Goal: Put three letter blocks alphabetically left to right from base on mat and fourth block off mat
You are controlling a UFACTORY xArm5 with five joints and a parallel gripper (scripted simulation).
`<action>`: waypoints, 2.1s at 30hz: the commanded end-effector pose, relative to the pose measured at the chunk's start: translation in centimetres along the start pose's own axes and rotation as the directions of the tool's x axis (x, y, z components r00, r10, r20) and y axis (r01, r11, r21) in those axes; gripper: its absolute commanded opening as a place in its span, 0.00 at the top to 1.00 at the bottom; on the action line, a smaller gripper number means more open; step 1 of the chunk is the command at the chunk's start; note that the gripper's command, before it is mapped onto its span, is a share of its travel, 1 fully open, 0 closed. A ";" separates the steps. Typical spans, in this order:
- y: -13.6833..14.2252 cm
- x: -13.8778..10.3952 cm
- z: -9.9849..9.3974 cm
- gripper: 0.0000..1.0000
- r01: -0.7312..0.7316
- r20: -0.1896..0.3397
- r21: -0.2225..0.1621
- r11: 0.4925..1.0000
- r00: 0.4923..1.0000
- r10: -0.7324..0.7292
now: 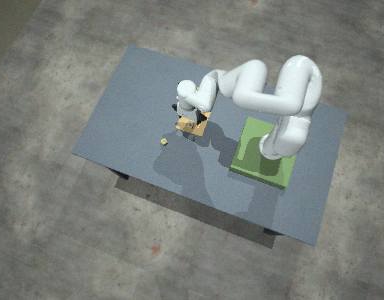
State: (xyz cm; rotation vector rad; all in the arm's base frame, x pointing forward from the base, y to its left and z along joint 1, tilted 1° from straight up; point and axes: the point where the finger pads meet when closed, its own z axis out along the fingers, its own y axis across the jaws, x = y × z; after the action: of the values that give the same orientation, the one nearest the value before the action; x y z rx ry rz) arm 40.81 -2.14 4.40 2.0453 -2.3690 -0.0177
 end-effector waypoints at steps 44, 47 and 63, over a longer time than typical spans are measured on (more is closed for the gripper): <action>-0.1 0.1 0.2 0.37 0.000 0.000 0.004 1.000 1.000 0.000; -0.1 0.1 0.3 0.37 0.000 0.000 0.004 1.000 1.000 0.000; -0.1 0.1 1.9 0.37 0.000 0.000 0.004 1.000 1.000 0.000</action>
State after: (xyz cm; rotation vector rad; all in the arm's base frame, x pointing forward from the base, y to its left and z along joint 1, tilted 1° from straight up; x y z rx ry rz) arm 40.73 -2.20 2.89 2.0456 -2.3692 -0.0172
